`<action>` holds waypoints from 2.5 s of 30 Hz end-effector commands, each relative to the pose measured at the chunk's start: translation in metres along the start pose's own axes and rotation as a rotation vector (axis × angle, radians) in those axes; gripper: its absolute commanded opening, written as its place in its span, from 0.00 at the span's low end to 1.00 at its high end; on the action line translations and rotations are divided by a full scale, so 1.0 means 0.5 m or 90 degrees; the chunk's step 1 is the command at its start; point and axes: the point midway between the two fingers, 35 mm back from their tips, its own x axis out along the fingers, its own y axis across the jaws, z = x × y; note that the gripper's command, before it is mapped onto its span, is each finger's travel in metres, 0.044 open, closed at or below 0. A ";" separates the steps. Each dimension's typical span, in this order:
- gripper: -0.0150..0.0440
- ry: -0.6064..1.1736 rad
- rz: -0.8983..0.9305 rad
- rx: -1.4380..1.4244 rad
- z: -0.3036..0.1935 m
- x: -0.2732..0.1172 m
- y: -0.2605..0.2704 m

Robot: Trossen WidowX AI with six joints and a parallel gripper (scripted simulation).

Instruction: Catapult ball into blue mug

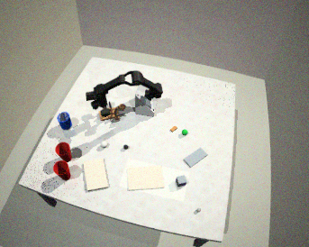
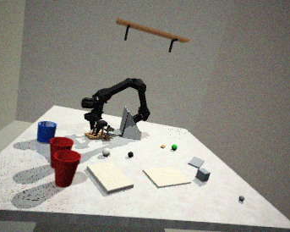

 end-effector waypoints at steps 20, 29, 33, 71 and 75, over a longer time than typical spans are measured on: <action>1.00 -0.004 0.000 0.004 -0.003 -0.116 -0.003; 1.00 -0.004 0.001 0.004 -0.004 -0.088 -0.003; 1.00 -0.004 0.001 0.003 -0.003 -0.075 -0.002; 0.60 -0.005 0.000 -0.001 -0.002 0.005 -0.002; 0.49 -0.005 0.000 -0.001 -0.002 0.005 -0.002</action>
